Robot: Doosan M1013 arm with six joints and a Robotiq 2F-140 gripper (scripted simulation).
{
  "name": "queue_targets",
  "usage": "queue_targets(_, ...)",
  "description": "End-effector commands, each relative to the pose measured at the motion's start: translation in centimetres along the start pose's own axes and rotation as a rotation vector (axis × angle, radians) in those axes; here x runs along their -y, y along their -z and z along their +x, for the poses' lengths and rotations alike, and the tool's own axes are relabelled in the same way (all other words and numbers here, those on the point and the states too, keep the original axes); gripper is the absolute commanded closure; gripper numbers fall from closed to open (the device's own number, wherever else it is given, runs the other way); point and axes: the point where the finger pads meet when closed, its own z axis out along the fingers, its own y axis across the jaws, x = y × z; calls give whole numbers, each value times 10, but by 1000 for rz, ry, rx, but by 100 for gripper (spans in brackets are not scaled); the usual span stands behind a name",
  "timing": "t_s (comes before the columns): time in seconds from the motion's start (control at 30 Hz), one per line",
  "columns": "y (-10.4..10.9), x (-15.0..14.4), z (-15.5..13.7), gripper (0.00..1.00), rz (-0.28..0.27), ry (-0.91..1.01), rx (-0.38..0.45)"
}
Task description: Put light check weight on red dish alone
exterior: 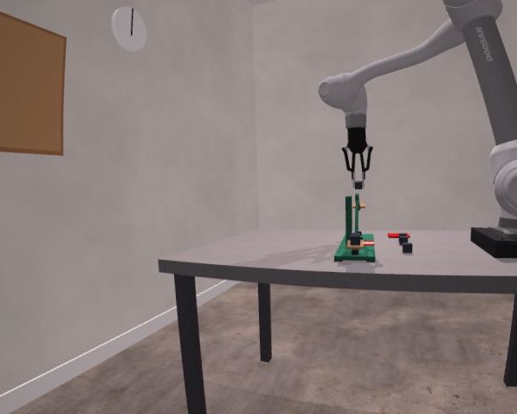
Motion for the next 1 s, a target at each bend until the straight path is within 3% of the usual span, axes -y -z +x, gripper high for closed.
queue_targets(0.0,0,0,0,76,0,0,0)
queue_targets(0.37,0,-15,0,76,0,2,0)
queue_targets(0.97,0,-156,0,76,0,2,0)
